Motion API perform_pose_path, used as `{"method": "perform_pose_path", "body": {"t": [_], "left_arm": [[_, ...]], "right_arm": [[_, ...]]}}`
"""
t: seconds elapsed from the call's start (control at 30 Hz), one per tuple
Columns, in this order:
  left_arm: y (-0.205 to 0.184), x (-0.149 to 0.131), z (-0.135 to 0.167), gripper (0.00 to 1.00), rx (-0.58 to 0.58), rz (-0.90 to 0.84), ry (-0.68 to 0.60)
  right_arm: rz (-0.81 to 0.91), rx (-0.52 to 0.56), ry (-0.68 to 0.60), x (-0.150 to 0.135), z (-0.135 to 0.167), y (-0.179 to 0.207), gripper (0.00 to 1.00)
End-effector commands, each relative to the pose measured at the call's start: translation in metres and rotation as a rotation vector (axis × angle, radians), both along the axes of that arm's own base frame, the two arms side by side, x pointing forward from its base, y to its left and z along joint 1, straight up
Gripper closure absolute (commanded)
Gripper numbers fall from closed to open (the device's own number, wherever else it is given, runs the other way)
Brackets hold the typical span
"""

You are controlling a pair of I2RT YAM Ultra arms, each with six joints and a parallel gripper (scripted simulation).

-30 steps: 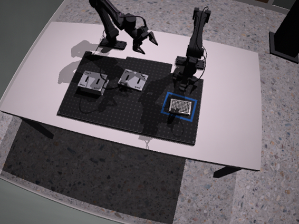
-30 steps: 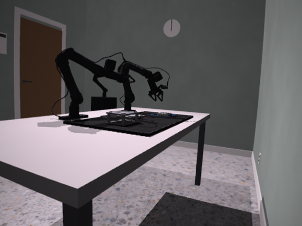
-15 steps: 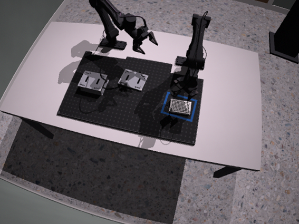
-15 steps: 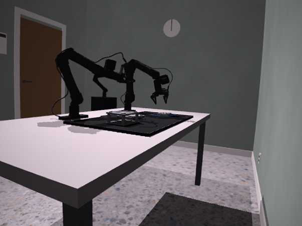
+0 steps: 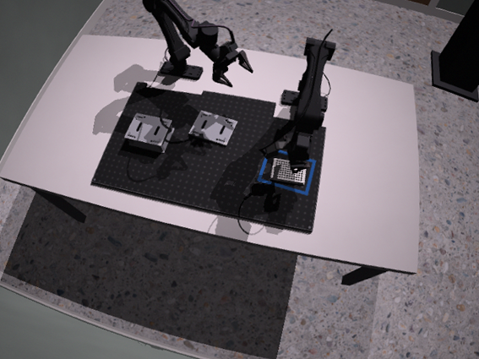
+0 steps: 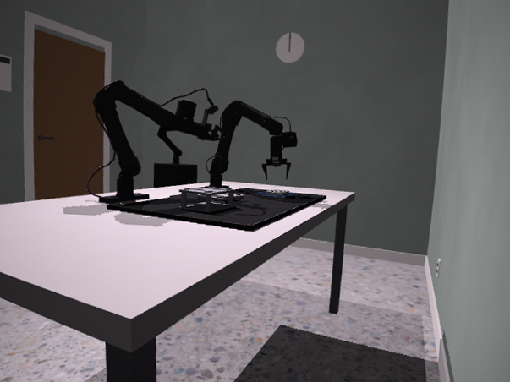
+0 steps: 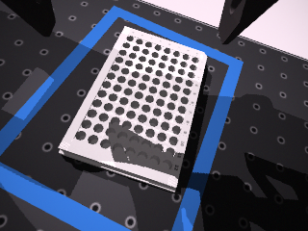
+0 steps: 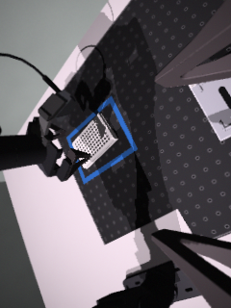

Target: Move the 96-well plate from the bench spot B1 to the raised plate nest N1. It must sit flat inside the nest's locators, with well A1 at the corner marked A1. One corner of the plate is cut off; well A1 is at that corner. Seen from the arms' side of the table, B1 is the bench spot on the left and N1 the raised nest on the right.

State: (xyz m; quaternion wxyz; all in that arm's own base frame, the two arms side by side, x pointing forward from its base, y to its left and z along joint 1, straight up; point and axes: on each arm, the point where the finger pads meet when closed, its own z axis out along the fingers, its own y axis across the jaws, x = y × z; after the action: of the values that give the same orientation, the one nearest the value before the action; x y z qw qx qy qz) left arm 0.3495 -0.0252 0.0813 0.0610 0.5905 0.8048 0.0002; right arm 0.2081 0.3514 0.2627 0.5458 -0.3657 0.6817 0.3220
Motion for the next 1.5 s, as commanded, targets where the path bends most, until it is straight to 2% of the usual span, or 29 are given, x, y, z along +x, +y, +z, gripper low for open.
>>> {"method": "perform_pose_path", "body": {"t": [0.0, 0.1, 0.23, 0.57, 1.47], "left_arm": [[0.000, -0.003, 0.003, 0.00, 0.049, -0.164, 0.057], [0.000, 0.004, -0.001, 0.00, 0.083, -0.265, 0.082], [-0.002, 0.010, -0.003, 0.00, 0.097, -0.311, 0.091], [-0.005, 0.013, -0.006, 0.00, 0.086, -0.297, 0.075], [-0.005, 0.010, -0.050, 0.00, 0.086, -0.298, 0.083]], "right_arm": [[0.015, 0.034, -0.024, -0.003, 0.014, 0.000, 0.00], [0.015, 0.034, -0.024, -0.003, 0.014, 0.000, 0.00], [0.015, 0.034, -0.024, -0.003, 0.014, 0.000, 0.00], [0.015, 0.034, -0.024, -0.003, 0.014, 0.000, 0.00], [0.015, 0.034, -0.024, -0.003, 0.014, 0.000, 0.00]]}}
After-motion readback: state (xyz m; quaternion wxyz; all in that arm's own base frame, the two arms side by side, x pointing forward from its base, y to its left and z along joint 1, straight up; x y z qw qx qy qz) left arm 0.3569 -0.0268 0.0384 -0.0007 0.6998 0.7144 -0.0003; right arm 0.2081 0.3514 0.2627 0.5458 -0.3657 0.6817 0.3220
